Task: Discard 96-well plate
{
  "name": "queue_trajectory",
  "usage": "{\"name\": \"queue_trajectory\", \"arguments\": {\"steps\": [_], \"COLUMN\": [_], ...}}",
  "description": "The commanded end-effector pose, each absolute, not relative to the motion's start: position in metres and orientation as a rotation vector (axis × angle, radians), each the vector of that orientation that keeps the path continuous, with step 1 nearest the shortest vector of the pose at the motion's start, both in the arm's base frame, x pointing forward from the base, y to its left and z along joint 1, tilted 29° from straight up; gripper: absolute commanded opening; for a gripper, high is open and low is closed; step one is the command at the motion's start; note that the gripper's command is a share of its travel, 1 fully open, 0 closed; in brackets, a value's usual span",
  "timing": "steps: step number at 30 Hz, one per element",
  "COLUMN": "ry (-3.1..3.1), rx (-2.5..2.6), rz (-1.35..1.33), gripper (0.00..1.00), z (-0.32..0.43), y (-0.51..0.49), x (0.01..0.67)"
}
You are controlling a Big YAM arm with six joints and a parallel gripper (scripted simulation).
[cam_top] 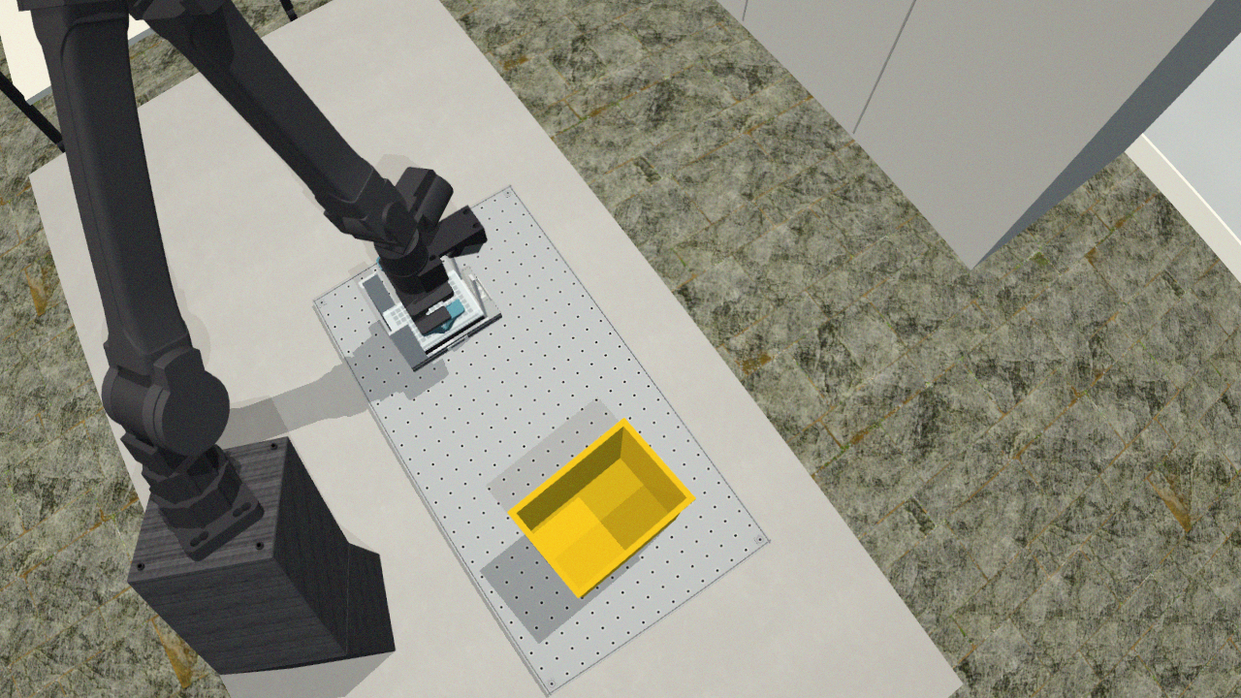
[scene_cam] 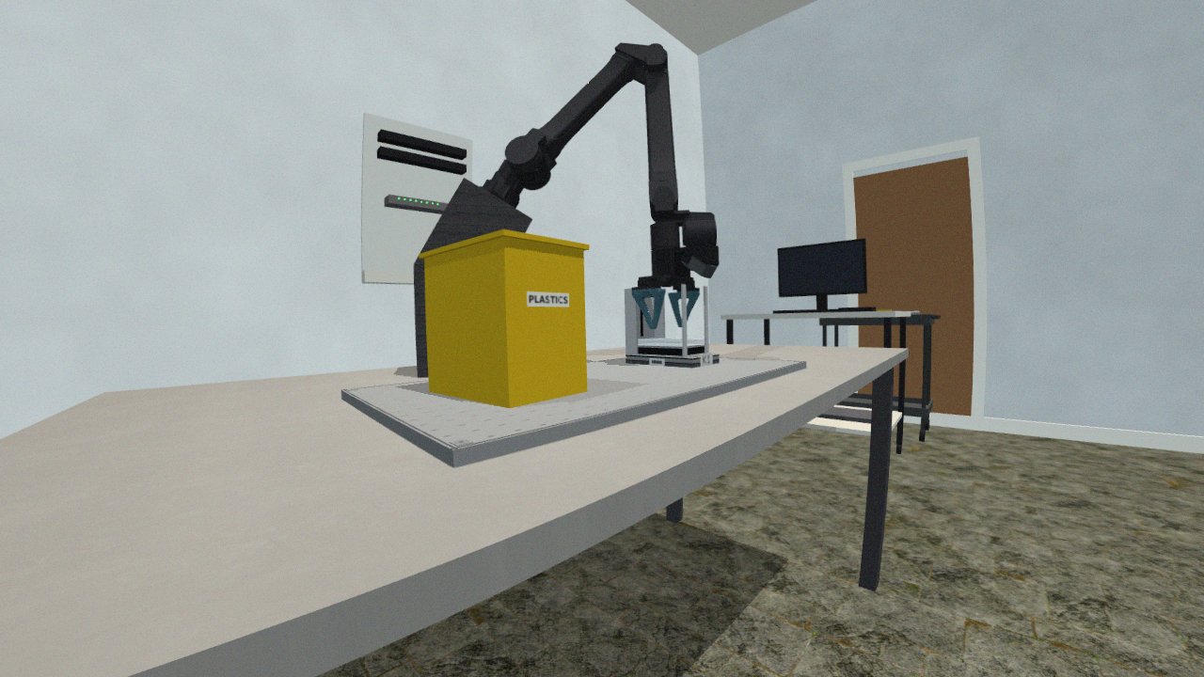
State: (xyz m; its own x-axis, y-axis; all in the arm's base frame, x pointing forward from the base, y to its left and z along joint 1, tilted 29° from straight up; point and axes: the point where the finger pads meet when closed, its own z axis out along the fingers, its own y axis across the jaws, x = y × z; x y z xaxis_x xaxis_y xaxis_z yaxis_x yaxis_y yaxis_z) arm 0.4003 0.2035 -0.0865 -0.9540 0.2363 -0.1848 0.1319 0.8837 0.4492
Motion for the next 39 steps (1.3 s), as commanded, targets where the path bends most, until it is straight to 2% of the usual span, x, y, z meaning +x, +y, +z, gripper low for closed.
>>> {"name": "queue_trajectory", "arguments": {"steps": [1, 39], "ry": [2.813, 2.832], "rx": [0.275, 0.277], "rz": [0.652, 0.642], "gripper": [1.00, 1.00], "z": [-0.091, -0.121], "y": [0.212, 0.222], "x": [0.403, 0.404]}}
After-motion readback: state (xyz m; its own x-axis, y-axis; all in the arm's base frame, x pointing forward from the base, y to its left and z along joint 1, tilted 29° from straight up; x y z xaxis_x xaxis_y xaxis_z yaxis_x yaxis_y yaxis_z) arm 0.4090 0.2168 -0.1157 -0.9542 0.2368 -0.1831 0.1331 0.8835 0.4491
